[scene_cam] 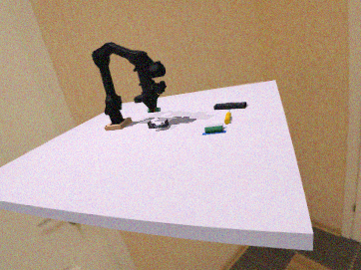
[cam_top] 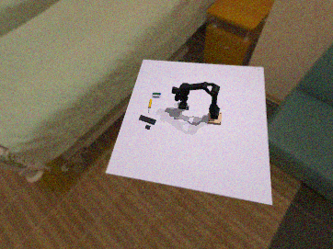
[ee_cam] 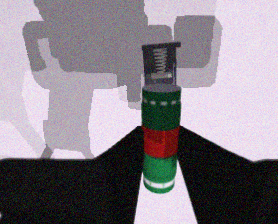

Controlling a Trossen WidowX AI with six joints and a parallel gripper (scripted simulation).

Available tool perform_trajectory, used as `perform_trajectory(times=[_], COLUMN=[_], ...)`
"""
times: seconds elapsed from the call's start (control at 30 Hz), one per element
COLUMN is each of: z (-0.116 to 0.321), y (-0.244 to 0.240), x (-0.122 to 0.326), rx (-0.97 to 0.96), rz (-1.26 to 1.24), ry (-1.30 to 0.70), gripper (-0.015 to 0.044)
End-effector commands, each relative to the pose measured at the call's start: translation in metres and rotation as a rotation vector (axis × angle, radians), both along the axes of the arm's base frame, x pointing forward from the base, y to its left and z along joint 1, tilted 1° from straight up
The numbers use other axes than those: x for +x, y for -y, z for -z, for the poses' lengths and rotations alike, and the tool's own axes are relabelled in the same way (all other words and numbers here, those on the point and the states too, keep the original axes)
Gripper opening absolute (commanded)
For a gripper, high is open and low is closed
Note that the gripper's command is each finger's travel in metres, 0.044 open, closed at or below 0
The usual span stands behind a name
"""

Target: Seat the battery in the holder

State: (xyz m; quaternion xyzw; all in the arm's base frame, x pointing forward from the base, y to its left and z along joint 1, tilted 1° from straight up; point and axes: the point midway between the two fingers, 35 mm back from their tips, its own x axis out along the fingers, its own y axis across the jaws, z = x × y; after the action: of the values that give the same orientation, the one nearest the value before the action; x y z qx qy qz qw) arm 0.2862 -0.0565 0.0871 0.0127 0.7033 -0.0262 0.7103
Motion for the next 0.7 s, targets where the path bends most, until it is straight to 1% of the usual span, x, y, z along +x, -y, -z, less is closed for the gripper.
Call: perform_trajectory(times=[0.0,0.17,0.67], z=[-0.002,-0.001,0.036], y=[0.008,0.008,0.008], x=[0.005,0.004,-0.002], rx=[-0.001,-0.001,0.018], rz=[-0.075,-0.076,-0.058], ry=[0.004,-0.006,-0.243], gripper=[0.0069,0.0069,0.0069])
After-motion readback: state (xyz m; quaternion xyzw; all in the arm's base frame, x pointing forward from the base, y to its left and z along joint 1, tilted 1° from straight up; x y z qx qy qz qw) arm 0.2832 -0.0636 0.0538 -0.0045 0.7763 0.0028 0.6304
